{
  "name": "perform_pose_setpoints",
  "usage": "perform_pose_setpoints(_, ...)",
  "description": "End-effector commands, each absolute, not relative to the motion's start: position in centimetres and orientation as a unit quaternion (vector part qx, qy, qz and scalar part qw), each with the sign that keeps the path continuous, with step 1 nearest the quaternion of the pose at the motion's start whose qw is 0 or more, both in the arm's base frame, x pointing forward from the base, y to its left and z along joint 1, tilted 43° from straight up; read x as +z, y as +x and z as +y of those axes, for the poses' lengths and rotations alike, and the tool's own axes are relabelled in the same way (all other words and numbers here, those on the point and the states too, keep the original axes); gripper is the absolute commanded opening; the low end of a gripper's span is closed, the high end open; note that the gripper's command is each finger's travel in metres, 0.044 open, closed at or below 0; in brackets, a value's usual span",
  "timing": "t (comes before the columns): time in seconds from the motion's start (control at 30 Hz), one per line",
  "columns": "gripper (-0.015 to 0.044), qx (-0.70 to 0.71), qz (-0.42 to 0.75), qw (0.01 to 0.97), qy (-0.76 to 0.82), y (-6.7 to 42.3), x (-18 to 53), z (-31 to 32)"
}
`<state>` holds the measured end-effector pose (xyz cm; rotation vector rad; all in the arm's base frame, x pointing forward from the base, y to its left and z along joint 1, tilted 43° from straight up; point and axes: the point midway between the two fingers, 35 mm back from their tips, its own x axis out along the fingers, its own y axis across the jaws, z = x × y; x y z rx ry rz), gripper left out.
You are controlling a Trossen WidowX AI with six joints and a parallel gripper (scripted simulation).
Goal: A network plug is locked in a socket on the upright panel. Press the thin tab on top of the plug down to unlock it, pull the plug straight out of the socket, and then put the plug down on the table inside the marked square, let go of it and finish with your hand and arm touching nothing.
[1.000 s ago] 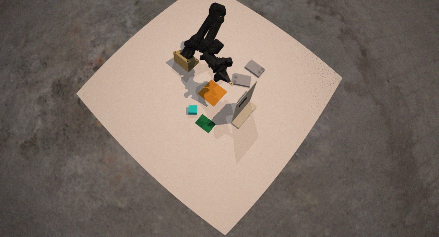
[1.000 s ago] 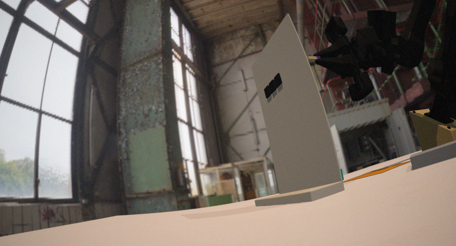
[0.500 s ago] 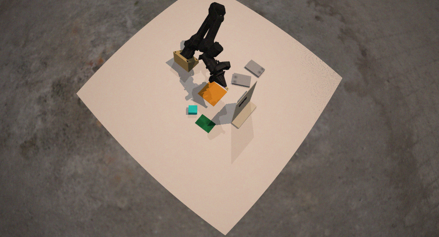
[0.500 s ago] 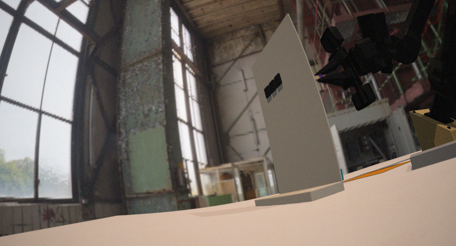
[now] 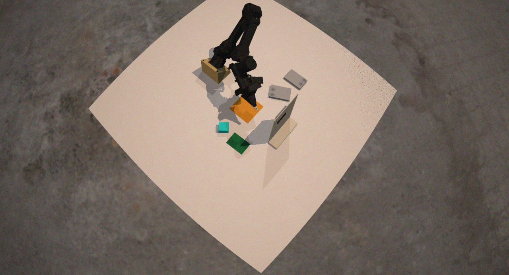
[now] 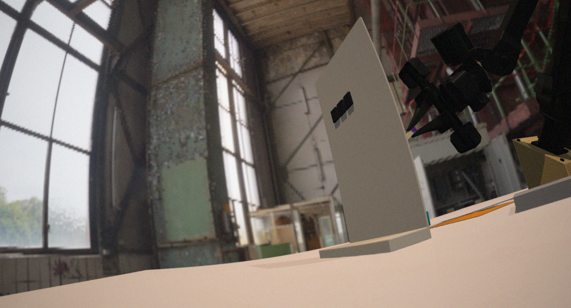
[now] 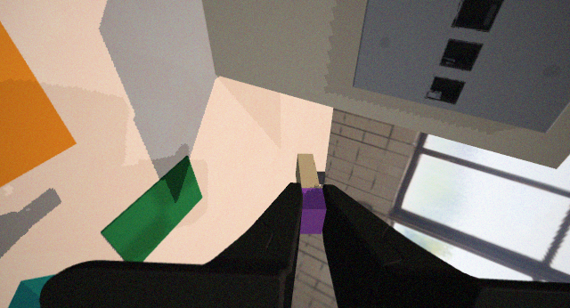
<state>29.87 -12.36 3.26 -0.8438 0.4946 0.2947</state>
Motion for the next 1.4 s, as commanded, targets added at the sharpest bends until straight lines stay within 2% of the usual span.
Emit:
perform_pose_setpoints(0.0,0.0000,0.178,0.248,0.866,-0.397,29.3,2.2,-11.6)
perform_pose_setpoints(0.83,0.0000,0.371,0.262,0.831,-0.322,24.8,-0.3,-6.7)
perform_pose_setpoints(1.37,0.0000,0.376,0.262,0.830,-0.319,24.8,-1.4,-5.8)
